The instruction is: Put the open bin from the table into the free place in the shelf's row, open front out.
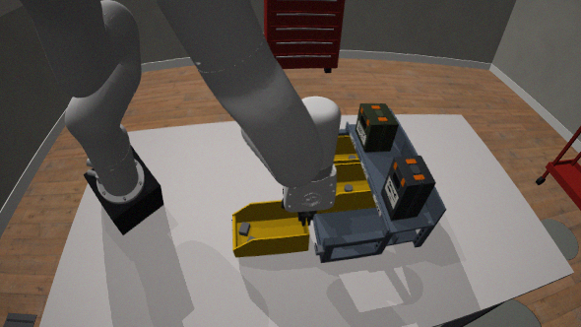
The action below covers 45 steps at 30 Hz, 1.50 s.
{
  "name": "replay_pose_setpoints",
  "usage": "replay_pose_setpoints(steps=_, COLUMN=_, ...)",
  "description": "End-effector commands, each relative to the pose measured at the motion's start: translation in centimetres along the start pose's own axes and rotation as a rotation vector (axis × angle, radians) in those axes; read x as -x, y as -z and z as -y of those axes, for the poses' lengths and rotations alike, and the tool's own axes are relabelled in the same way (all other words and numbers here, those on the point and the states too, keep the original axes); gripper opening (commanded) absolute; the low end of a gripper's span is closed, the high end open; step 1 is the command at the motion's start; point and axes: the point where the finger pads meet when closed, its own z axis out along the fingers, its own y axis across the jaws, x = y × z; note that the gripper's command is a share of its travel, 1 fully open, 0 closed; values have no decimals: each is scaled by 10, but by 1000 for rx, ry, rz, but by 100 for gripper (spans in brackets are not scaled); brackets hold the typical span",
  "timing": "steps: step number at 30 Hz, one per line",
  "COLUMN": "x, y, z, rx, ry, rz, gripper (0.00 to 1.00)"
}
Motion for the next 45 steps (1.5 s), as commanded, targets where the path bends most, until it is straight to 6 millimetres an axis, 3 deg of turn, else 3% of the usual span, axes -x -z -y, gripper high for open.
replay_pose_setpoints(steps=1, x=0, y=1, z=-1, rx=3, ry=0, rz=0, gripper=0)
replay_pose_setpoints(steps=17, x=0, y=0, z=-1, rx=3, ry=0, rz=0, gripper=0)
replay_pose_setpoints(steps=22, x=0, y=0, z=-11, rx=3, ry=0, rz=0, gripper=0)
replay_pose_setpoints(steps=45, x=0, y=0, z=-21, rx=3, ry=0, rz=0, gripper=0)
